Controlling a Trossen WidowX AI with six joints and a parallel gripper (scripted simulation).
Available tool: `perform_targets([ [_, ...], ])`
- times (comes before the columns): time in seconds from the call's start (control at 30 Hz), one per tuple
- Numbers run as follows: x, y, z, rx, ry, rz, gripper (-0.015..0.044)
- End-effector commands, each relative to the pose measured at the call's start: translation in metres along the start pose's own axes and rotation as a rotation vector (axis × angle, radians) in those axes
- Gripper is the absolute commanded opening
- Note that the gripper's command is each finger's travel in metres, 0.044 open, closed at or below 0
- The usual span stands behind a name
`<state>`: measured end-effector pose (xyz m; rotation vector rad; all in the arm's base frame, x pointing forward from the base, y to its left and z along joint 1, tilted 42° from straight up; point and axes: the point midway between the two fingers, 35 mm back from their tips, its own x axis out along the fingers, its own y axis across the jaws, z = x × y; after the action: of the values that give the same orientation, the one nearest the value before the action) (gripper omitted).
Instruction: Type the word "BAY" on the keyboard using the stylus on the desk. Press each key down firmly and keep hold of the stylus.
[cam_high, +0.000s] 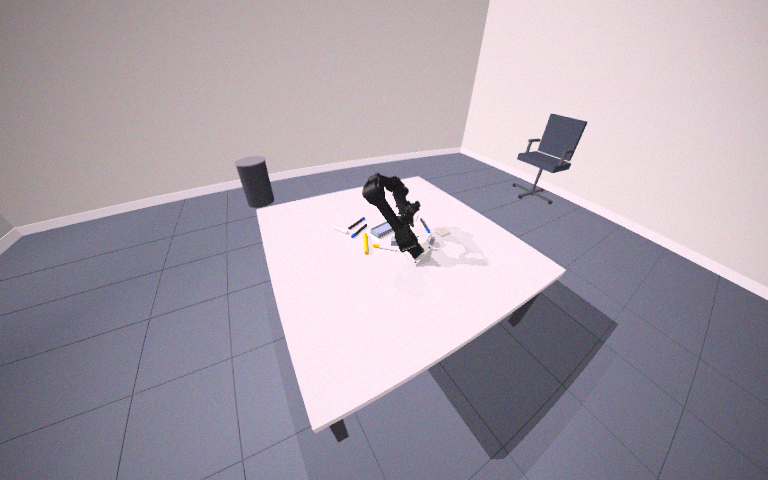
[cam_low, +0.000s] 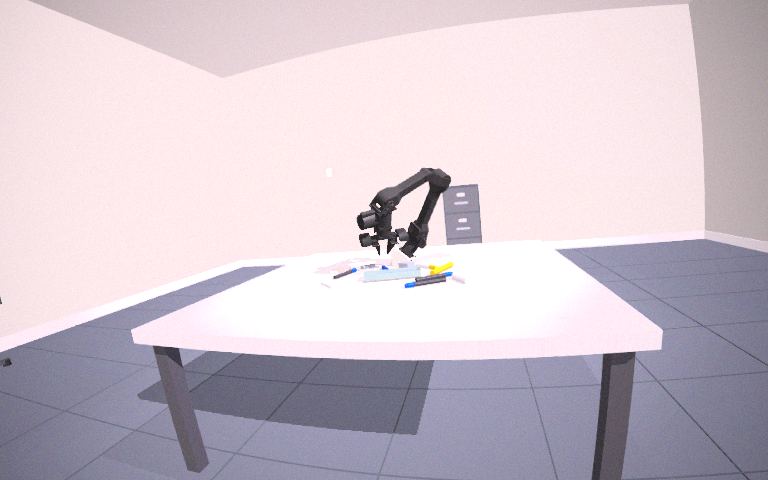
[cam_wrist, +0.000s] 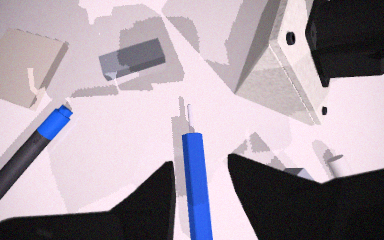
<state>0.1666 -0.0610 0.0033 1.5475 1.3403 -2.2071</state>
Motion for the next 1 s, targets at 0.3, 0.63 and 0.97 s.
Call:
perform_targets([
  [0.3,0.007,0.001,-0.002,0.03,-0.007,0.001,0.015],
  [0.63,0.013,0.0,-0.006,0.03,-0.007,0.001,0.015],
  [0.97,0.018,-0.001,-0.01,0.03,-0.007,0.001,0.015],
])
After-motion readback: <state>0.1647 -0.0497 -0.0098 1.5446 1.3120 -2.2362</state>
